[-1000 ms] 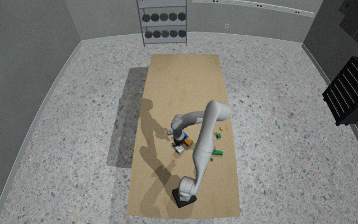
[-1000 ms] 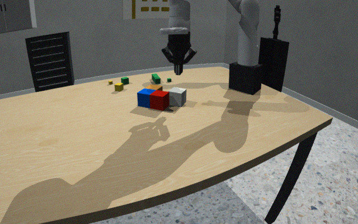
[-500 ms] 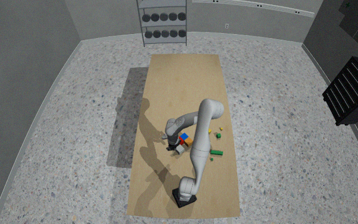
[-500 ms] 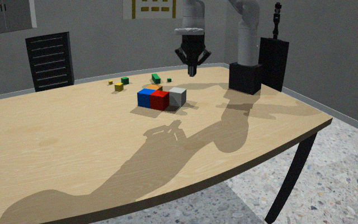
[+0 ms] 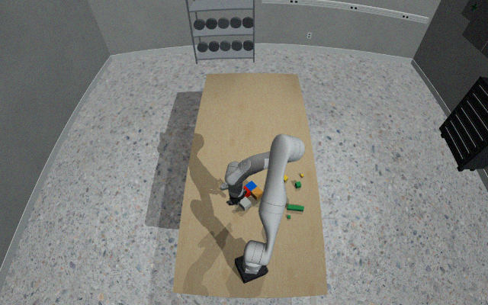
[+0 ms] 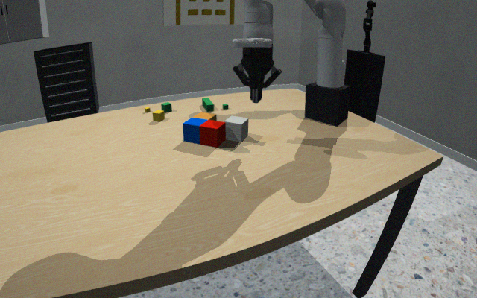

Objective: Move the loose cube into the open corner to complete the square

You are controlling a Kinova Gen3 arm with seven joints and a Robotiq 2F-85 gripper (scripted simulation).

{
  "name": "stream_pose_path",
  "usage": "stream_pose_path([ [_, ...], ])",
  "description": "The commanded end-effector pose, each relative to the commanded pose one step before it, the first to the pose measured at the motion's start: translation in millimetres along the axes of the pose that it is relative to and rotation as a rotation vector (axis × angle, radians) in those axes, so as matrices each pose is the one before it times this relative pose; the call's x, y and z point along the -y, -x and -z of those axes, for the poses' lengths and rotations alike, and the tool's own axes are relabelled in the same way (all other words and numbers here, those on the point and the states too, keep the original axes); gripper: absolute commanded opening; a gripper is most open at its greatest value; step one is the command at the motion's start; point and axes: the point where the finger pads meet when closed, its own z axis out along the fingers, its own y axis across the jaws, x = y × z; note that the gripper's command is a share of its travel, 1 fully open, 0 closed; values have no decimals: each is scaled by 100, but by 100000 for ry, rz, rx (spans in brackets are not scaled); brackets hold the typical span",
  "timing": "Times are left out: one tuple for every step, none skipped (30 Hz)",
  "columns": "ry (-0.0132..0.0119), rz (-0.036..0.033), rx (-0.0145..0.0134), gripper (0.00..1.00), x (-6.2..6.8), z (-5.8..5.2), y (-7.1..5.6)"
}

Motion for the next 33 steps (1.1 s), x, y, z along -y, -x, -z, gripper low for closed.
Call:
stream_pose_path([
  [-82, 128, 61, 10, 72, -306, -2],
  [1, -1, 0, 10, 0, -135, 0],
  [0, 0, 0, 10, 1, -151, 0],
  [-1, 1, 1, 10, 1, -167, 1],
  [1, -2, -1, 10, 0, -181, -1],
  [-1, 1, 0, 10, 1, -196, 0],
  [0, 0, 0, 10, 0, -209, 0],
  [0, 0, 0, 10, 0, -222, 0],
  [-1, 1, 0, 10, 1, -234, 0],
  [1, -1, 0, 10, 0, -245, 0],
  [0, 0, 0, 10, 0, 0, 0],
  [0, 0, 0, 10, 0, 0, 0],
  [-1, 1, 0, 10, 1, -255, 0],
  [1, -1, 0, 10, 0, -264, 0],
  [0, 0, 0, 10, 1, -272, 0],
  [0, 0, 0, 10, 1, -278, 0],
  [0, 0, 0, 10, 1, -284, 0],
  [-1, 1, 1, 10, 2, -288, 1],
  [1, -2, -1, 10, 0, -290, -1],
  [-1, 1, 1, 10, 2, -293, 1],
  [1, -1, 0, 10, 0, -293, -1],
  [0, 0, 0, 10, 1, -292, 0],
  [0, 1, 0, 10, 1, -290, 0],
  [1, -1, 0, 10, 0, -287, 0],
  [-1, 2, 1, 10, 2, -283, 1],
  [1, -2, -1, 10, 0, -277, -1],
  [-1, 1, 1, 10, 2, -271, 1],
  [0, 0, 0, 10, 0, 0, 0],
  [0, 0, 0, 10, 0, 0, 0],
  [1, -1, 0, 10, 0, -263, -1],
  [-1, 1, 0, 10, 1, -255, 0],
  [1, -1, 0, 10, 0, -245, -1],
  [-1, 1, 0, 10, 1, -234, 1],
])
